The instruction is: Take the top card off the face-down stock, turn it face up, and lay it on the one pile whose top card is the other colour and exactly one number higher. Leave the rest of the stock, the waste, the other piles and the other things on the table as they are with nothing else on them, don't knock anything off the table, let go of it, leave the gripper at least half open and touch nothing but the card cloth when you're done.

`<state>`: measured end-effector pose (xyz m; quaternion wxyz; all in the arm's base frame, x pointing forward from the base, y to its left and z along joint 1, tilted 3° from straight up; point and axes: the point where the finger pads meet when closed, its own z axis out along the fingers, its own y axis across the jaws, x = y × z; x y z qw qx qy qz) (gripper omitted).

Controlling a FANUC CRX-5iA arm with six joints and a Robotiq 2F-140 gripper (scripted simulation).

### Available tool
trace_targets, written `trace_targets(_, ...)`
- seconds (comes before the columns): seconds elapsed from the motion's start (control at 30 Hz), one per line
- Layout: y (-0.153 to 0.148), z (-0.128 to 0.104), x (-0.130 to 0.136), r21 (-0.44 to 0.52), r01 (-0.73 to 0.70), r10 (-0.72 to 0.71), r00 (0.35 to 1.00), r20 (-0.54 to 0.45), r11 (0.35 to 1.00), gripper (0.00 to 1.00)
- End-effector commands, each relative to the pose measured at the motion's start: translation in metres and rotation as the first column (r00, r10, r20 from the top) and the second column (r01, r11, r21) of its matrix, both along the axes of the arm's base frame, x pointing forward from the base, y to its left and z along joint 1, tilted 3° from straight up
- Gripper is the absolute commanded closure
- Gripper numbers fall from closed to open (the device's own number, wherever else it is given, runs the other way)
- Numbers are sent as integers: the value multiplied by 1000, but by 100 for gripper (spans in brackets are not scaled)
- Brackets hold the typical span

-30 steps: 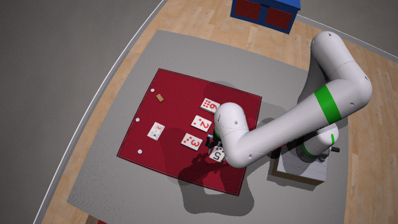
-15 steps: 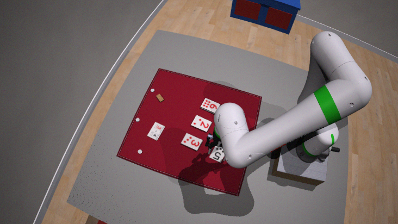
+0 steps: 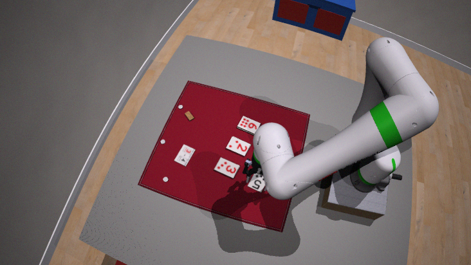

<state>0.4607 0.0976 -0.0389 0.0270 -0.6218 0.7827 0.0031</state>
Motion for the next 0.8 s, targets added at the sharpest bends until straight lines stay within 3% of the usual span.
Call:
trace_targets(0.0,0,0,0,0,0,0,1000,1,1000,50)
trace_targets(0.77,0,-3,0,0,0,0,1000,1,1000,50)
